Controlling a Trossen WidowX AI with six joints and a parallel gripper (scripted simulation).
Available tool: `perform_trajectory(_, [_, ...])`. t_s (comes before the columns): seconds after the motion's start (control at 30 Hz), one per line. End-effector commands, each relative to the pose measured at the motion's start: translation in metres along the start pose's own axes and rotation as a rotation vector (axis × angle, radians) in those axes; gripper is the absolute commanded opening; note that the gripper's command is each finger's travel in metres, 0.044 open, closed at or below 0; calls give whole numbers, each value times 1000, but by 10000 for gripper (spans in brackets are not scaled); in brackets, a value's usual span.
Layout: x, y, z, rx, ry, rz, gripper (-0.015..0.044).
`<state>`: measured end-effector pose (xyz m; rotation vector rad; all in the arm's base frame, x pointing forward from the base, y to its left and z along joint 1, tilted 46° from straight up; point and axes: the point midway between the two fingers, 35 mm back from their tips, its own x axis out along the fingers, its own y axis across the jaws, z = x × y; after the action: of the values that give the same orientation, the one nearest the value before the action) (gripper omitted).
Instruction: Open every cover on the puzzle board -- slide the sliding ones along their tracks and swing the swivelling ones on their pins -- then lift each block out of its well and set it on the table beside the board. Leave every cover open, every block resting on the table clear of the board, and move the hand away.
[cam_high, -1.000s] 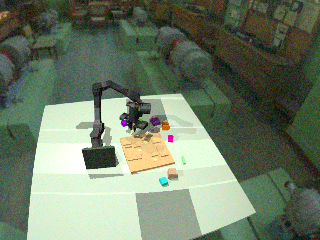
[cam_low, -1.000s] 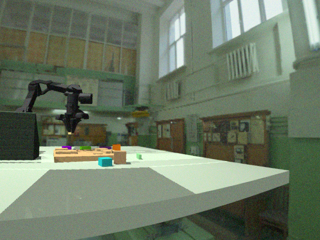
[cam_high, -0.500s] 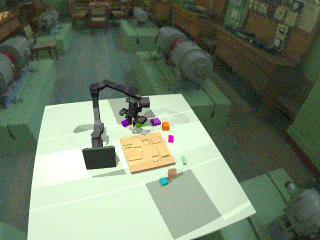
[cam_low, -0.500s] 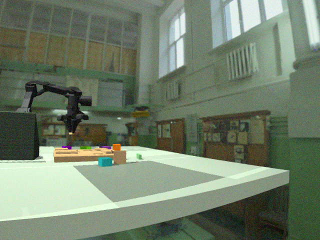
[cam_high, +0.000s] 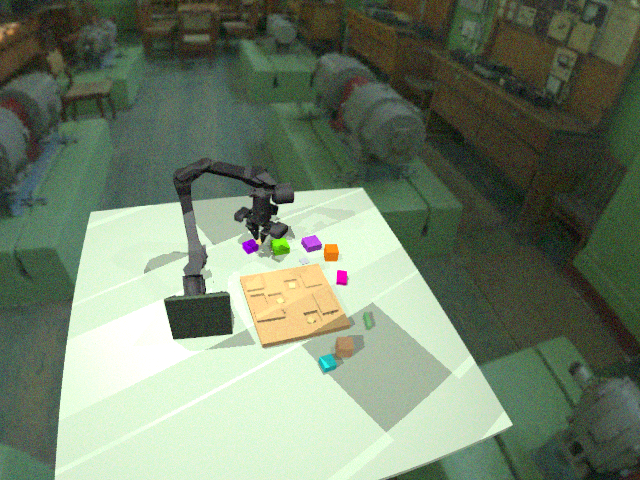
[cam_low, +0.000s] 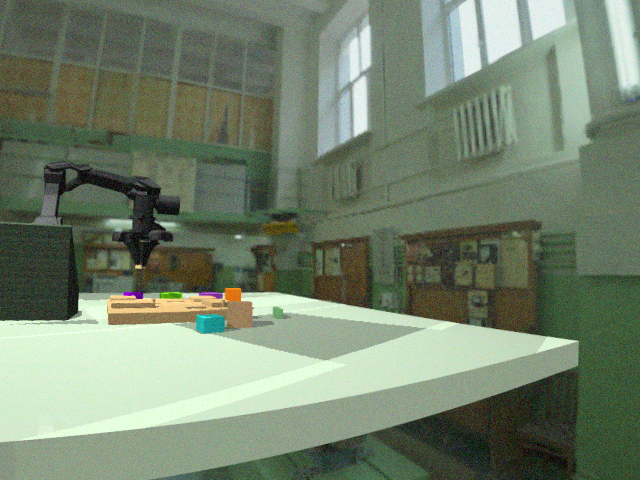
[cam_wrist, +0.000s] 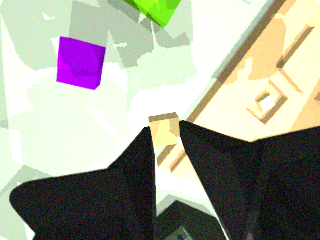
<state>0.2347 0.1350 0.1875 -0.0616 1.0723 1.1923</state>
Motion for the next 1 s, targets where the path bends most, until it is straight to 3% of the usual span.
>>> perform_trajectory(0.0, [-1,7,4,5,-6,7,80])
perform_trajectory(0.97, [44,1,7,2,2,2,80])
